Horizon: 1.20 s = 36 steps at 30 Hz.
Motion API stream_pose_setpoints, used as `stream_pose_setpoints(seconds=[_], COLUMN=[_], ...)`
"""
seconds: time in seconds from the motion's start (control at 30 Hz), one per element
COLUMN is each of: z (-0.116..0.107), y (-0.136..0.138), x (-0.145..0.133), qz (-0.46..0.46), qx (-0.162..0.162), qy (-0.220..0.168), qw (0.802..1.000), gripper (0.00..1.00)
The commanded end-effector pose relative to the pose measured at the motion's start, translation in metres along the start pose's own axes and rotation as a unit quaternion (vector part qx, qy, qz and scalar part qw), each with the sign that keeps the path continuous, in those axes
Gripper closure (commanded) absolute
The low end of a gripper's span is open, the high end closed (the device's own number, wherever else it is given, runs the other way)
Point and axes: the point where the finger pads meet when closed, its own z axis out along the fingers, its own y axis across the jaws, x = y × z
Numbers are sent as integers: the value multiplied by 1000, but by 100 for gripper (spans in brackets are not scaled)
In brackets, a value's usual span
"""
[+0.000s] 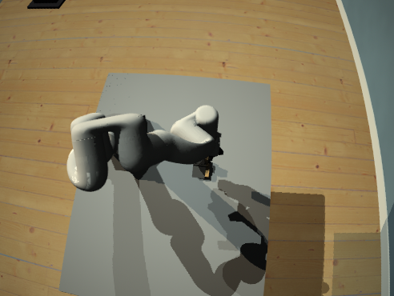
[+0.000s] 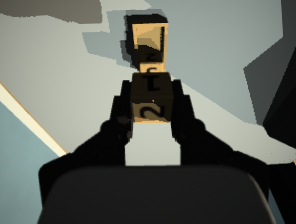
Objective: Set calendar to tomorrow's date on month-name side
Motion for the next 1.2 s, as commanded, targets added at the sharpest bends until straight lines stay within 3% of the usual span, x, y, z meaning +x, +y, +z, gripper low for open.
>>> stream_pose_setpoints(seconds=[0.0, 0.23, 0.43, 0.53, 0.6, 0.77, 1.0, 1.07, 1.1, 1.17], z=[-1, -2, -2, -2, -1, -1, 1, 1, 2, 3], y=[-5, -23, -38, -39, -48, -56, -73, -73, -78, -83], x=[-2, -10, -18, -19, -24, -29, -41, -41, -44, -48], qz=[25, 143, 247, 251, 314, 369, 482, 482, 515, 545], qx=[2, 2, 2, 2, 1, 1, 1, 1, 1, 1], qy=[-1, -1, -1, -1, -1, -1, -1, -1, -1, -1], qw=[1000, 990, 969, 968, 949, 929, 876, 876, 857, 839], gripper=[71, 71, 71, 71, 71, 71, 71, 71, 71, 71])
